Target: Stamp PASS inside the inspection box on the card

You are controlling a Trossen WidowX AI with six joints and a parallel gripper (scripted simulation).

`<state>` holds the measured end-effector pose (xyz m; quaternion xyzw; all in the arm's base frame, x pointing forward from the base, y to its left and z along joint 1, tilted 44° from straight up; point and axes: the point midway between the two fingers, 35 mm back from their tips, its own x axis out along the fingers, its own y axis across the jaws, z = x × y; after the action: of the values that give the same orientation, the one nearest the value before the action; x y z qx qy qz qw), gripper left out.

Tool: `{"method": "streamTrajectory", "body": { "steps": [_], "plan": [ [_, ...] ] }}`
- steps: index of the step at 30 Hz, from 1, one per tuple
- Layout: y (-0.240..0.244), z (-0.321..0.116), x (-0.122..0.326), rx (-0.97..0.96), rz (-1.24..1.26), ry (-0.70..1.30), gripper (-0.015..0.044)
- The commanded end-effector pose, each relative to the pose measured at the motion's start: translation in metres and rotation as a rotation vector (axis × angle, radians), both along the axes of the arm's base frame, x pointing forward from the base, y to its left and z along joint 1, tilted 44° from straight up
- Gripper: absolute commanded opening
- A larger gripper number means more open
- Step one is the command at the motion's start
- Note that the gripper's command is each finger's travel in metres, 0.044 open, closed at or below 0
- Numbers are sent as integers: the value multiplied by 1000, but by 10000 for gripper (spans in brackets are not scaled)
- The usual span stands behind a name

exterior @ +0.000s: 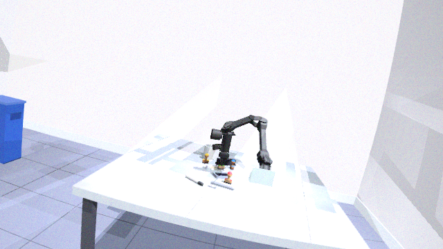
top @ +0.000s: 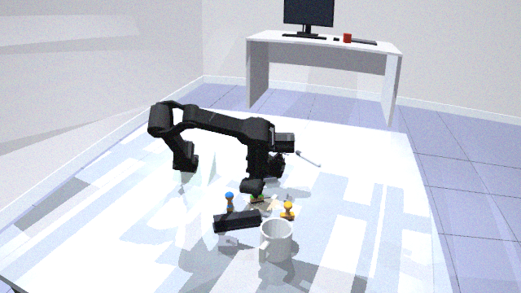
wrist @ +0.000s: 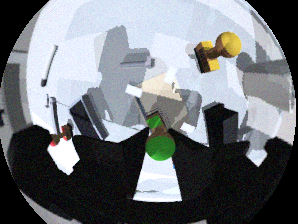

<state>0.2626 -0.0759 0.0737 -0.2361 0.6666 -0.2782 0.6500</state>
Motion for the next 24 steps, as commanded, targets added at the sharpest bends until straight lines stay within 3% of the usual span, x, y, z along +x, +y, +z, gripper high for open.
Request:
{"method": "streamTrajectory", "body": {
  "steps": [1, 24],
  "plan": [
    [-1, 0, 0, -3, 4, 1, 0],
    [-3, -2, 0, -3, 4, 1, 0]
  ]
}}
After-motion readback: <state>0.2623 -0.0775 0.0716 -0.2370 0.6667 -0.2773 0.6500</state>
